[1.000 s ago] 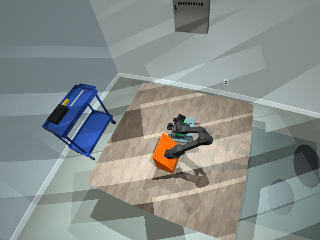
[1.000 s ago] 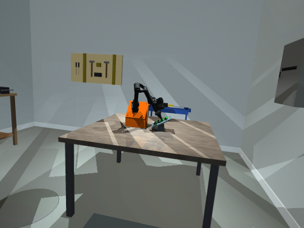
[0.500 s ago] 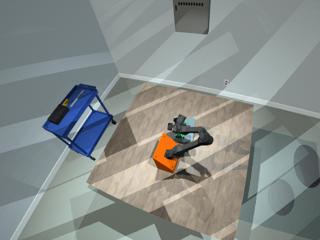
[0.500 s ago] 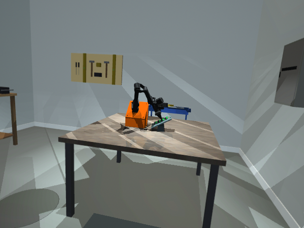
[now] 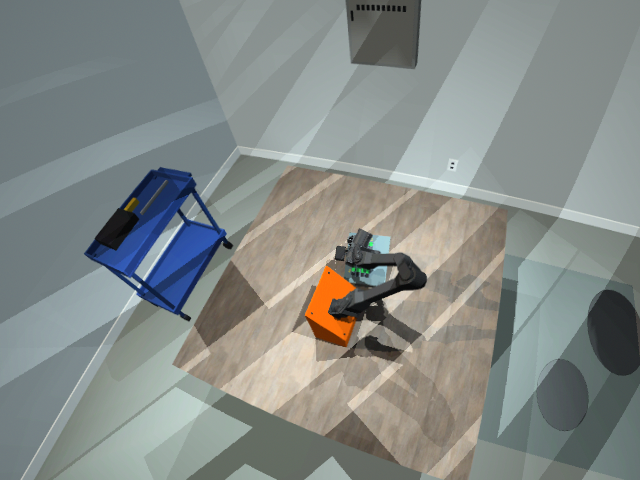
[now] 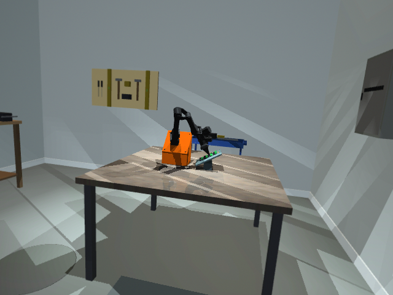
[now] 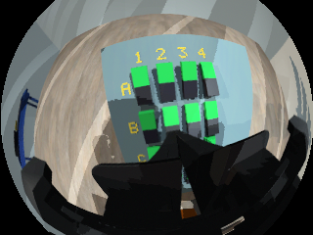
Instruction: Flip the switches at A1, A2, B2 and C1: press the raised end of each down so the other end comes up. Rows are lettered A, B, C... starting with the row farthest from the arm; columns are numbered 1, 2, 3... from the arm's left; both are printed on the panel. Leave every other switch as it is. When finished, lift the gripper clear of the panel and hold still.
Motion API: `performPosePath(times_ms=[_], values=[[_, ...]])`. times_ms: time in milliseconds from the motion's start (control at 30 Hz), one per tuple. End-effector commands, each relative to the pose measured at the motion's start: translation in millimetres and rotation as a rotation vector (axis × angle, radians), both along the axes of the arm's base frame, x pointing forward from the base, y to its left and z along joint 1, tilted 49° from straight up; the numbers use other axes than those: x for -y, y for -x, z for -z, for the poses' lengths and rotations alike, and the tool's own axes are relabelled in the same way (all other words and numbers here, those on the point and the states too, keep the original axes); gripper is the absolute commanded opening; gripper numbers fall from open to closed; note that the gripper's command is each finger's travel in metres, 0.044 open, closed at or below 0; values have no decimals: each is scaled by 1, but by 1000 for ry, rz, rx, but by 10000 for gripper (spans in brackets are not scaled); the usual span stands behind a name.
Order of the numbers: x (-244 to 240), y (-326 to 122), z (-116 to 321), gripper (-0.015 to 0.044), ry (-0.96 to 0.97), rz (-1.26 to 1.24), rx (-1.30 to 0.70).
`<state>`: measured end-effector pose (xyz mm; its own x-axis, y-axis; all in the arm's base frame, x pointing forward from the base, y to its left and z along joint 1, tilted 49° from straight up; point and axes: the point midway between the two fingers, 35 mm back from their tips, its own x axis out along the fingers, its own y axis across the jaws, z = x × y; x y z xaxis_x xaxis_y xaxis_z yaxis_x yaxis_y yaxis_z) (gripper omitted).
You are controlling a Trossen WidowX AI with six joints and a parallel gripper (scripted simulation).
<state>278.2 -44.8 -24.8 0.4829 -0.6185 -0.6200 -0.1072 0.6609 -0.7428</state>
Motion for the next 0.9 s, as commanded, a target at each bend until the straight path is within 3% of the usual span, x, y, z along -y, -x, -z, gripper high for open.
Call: performPosePath(times_ms=[0, 867], values=[[0, 0, 1, 0, -1, -3, -3], [-3, 1, -1, 0, -4, 3, -5]])
